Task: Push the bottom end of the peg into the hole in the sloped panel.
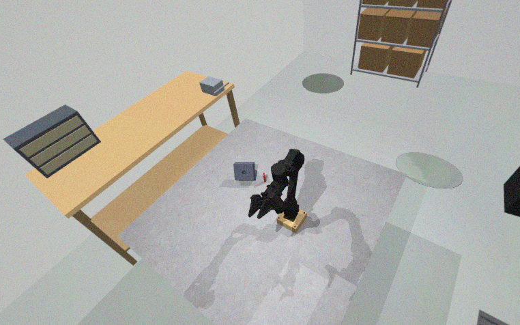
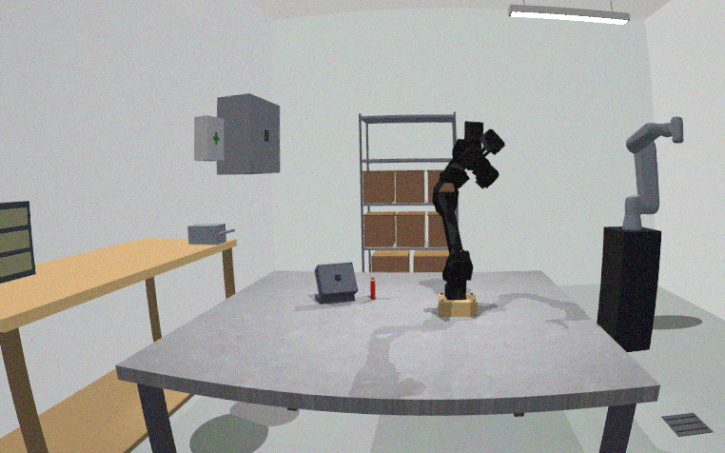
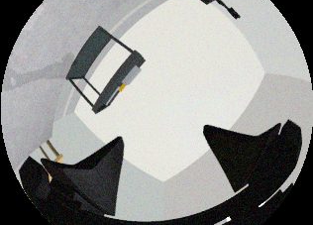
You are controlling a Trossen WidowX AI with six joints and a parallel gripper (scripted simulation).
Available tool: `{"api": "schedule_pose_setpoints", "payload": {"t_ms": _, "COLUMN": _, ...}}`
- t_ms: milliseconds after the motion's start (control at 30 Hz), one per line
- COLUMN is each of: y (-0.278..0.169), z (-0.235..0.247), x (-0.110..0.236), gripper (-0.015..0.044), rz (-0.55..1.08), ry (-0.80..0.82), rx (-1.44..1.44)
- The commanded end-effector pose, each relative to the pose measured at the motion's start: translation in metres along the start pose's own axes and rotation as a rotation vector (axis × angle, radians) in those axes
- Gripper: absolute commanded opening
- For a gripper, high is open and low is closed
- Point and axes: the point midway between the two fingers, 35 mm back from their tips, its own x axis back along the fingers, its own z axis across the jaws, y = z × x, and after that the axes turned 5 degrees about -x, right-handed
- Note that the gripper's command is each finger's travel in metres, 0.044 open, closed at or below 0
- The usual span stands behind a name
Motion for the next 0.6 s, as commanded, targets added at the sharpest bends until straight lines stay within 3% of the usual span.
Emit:
{"api": "schedule_pose_setpoints", "payload": {"t_ms": 0, "y": 0.0, "z": 0.0, "x": 0.0, "gripper": 0.0426, "rz": 0.001, "ry": 0.002, "rx": -0.001}}
{"api": "schedule_pose_setpoints", "payload": {"t_ms": 567, "y": -0.021, "z": 0.051, "x": -0.028, "gripper": 0.044, "rz": 0.066, "ry": 0.201, "rx": -0.094}}
